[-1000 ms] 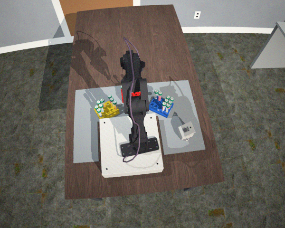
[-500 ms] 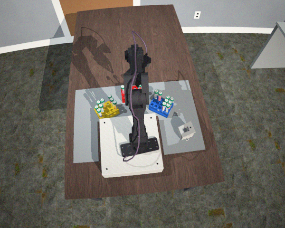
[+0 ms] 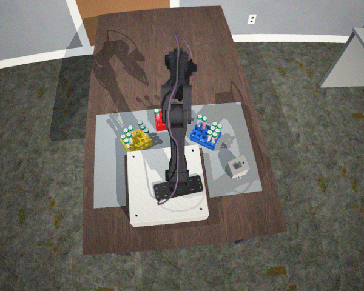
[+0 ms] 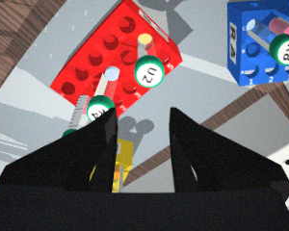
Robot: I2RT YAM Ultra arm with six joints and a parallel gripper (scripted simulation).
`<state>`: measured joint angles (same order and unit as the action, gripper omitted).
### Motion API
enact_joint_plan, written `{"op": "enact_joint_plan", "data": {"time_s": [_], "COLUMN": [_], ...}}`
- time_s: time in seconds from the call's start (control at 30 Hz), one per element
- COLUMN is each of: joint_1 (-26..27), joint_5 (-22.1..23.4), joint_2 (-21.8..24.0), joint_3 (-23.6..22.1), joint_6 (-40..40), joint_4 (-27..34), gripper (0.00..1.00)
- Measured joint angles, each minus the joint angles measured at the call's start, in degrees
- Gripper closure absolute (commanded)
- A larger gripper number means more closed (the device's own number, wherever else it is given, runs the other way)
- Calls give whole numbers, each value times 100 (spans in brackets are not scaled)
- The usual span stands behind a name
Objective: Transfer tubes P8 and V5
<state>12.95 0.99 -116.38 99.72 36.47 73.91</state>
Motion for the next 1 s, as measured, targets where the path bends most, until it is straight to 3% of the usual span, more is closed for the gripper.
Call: {"op": "enact_joint_plan", "data": {"time_s": [0.43,1.0], "joint_1": [-24,-42], "joint_5": [0,0], "joint_2": [107,105], "joint_3": [-173,-721], "joint_6": [7,28], "joint_4": [68,-455], "gripper": [70,70]}}
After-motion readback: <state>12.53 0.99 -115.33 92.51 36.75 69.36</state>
